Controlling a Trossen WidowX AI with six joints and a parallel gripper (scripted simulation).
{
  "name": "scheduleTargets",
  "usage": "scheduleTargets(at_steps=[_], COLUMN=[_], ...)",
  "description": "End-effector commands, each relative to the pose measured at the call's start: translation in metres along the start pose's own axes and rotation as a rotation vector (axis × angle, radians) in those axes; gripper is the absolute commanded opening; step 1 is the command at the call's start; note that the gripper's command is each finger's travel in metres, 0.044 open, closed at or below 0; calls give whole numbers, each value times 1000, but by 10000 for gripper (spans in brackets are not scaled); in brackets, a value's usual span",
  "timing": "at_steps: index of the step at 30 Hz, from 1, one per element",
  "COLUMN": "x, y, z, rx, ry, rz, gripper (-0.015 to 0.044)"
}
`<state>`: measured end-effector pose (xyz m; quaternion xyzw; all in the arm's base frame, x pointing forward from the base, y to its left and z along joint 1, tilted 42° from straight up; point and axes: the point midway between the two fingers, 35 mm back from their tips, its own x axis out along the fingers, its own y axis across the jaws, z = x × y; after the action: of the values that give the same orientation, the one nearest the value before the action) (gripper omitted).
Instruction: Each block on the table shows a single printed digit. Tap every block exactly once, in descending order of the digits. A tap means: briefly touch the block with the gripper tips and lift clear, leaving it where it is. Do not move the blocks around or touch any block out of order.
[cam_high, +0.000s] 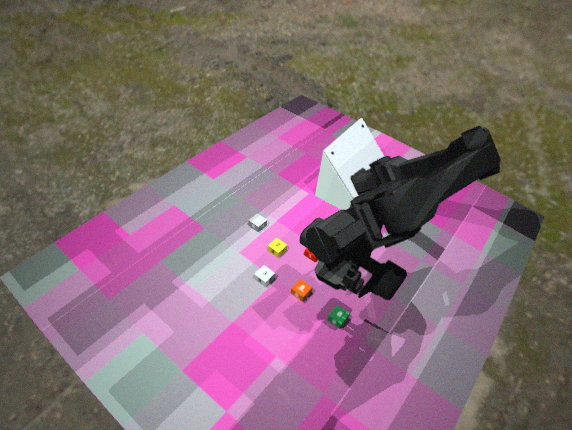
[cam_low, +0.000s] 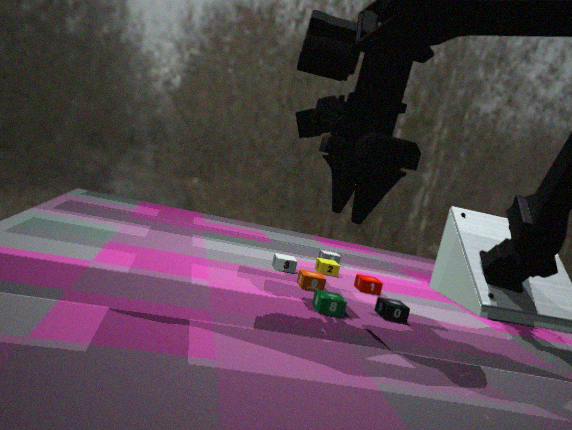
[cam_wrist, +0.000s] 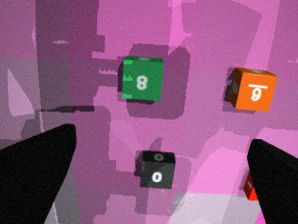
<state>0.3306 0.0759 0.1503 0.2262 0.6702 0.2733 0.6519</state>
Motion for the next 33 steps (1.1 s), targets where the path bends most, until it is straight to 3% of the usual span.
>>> scheduleTargets(at_steps=[1,4,11,33], x=[37,67,69,91], y=[4,5,6,6], z=[-2,-5,-5,-5], rx=[-1,2,3,2], ry=[15,12,12,12], rz=[8,12,12,13], gripper=[269,190,20,20])
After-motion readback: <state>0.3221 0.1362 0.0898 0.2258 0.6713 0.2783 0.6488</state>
